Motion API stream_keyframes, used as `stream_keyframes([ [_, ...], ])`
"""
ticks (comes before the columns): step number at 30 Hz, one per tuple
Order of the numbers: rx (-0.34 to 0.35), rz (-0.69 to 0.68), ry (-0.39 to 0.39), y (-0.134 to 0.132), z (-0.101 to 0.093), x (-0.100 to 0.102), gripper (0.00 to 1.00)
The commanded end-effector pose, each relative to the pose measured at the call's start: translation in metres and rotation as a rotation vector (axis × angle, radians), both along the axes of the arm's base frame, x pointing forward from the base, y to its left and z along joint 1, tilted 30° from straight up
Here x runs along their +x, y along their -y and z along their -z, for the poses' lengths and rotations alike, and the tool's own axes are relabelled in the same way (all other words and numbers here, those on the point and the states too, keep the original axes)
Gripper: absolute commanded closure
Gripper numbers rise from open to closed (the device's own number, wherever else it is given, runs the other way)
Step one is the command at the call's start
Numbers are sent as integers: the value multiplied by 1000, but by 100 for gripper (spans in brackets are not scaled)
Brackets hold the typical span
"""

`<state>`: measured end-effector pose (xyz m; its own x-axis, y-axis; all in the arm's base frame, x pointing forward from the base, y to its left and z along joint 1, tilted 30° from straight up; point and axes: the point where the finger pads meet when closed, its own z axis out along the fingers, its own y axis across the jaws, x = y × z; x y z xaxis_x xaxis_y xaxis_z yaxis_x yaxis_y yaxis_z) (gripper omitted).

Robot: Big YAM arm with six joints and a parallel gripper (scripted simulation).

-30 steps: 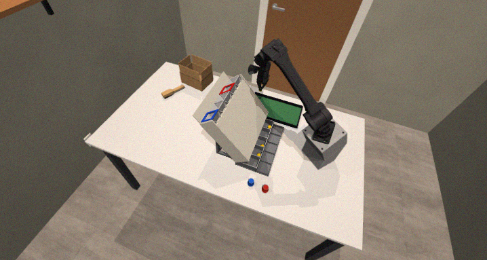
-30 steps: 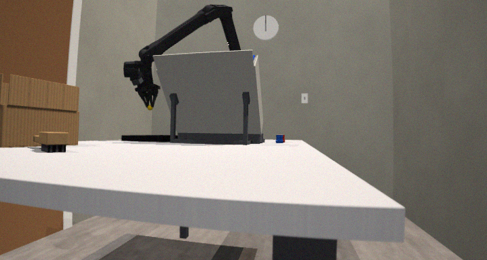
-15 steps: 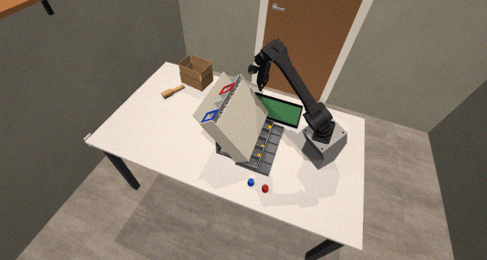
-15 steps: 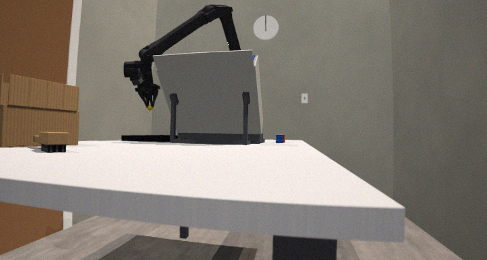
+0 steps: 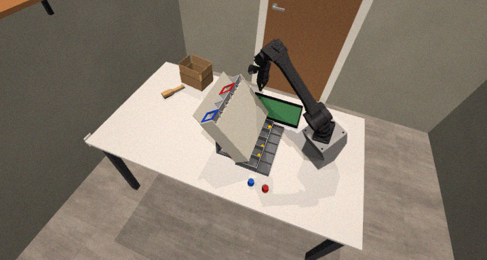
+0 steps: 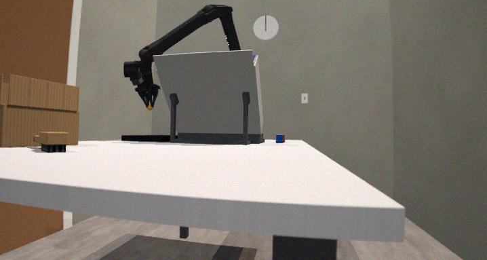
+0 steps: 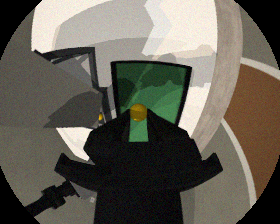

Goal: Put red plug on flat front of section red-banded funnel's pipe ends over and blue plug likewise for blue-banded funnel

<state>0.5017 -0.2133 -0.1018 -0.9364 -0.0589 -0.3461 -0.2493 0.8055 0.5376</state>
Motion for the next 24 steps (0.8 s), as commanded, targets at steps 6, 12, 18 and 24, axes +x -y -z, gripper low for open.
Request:
stream_keyframes([
  [6, 8, -8, -13, -5, 16, -4, 100],
  [12, 8, -8, -13, -3, 16, -12, 100],
  [18, 8, -8, -13, 9, 13, -61, 100],
  [24, 8, -8, -13, 22, 9, -109, 100],
])
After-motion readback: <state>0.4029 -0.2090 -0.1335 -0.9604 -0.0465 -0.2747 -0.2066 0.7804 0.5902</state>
